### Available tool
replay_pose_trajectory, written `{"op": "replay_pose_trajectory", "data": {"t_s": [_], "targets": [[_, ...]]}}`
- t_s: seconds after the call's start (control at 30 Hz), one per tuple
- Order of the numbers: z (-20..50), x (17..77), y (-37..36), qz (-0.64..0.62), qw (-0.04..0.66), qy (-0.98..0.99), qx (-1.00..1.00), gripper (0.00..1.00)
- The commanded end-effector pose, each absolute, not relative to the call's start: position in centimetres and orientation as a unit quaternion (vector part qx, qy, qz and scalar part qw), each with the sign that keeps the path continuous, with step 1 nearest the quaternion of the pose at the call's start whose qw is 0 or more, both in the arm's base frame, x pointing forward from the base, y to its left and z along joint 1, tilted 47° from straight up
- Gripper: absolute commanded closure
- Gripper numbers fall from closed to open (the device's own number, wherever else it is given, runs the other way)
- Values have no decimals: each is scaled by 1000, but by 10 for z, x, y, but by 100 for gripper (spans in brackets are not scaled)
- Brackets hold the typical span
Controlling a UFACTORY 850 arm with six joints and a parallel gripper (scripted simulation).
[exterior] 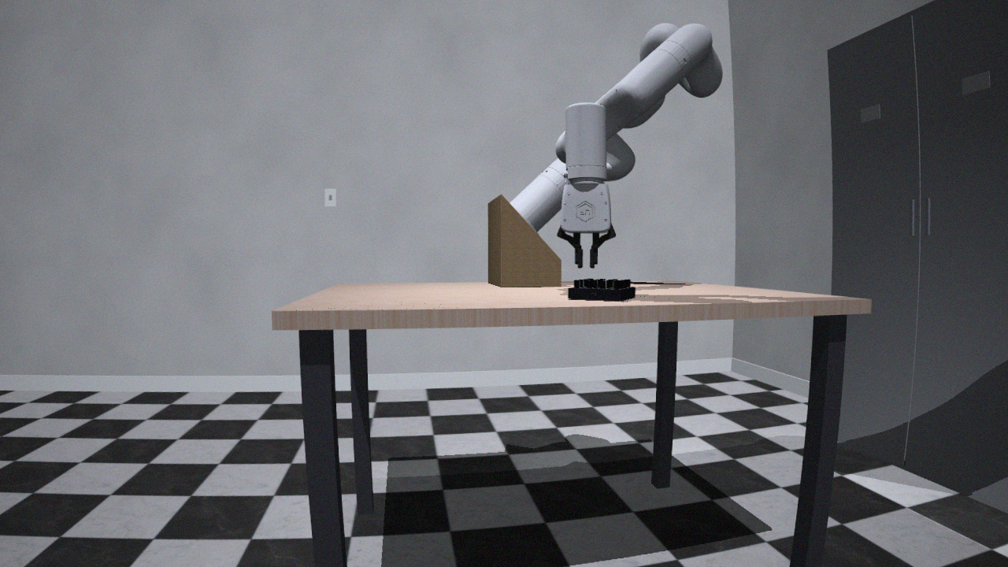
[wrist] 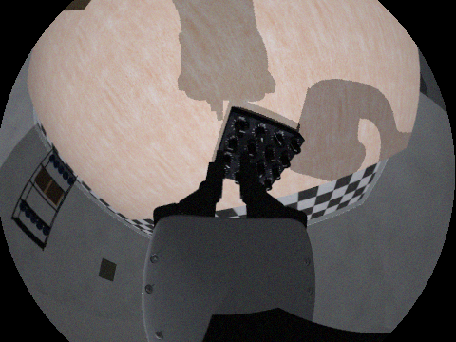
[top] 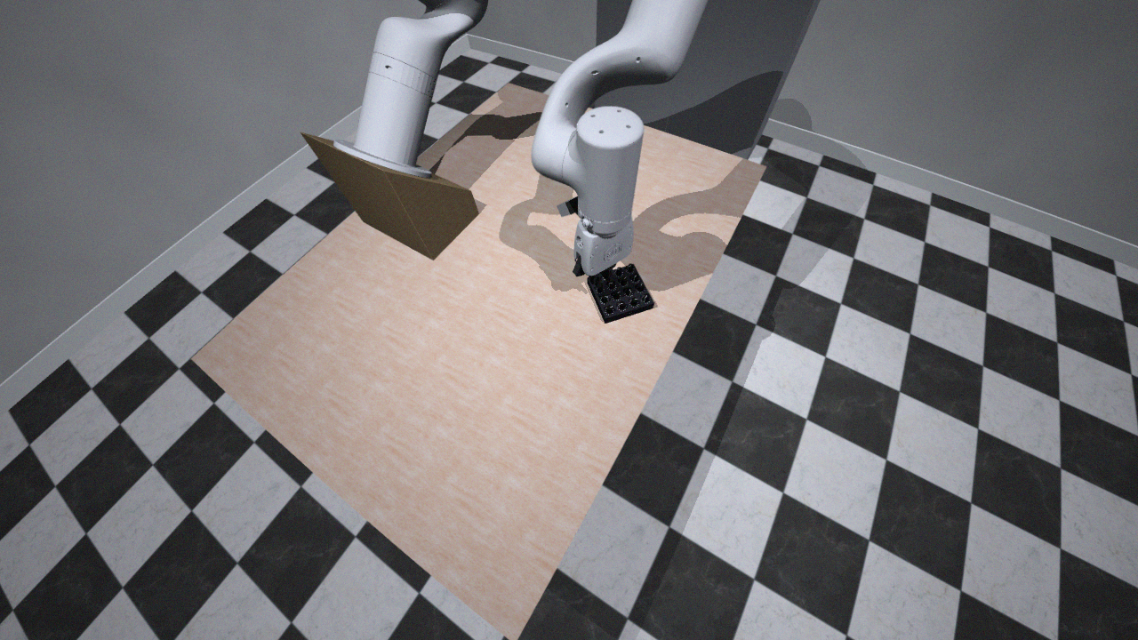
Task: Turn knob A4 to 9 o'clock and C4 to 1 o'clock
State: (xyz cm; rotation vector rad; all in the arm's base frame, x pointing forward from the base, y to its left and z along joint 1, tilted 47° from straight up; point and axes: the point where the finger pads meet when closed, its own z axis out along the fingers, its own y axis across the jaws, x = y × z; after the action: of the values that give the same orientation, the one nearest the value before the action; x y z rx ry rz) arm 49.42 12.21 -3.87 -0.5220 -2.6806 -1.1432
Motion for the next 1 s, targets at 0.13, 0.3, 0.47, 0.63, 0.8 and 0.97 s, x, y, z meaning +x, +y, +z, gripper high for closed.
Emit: {"op": "replay_pose_trajectory", "data": {"t_s": [0.13,0.3,0.47,0.63,0.8,0.97], "targets": [[-45,495,129,-385,90,-902,-176,81],[-48,495,132,-385,90,-902,-176,81],[-49,495,134,-385,90,-902,-176,81],[-51,495,135,-385,90,-902,-176,81],[-51,495,136,-385,90,-902,-176,81],[-51,495,136,-385,90,-902,-176,81]]}}
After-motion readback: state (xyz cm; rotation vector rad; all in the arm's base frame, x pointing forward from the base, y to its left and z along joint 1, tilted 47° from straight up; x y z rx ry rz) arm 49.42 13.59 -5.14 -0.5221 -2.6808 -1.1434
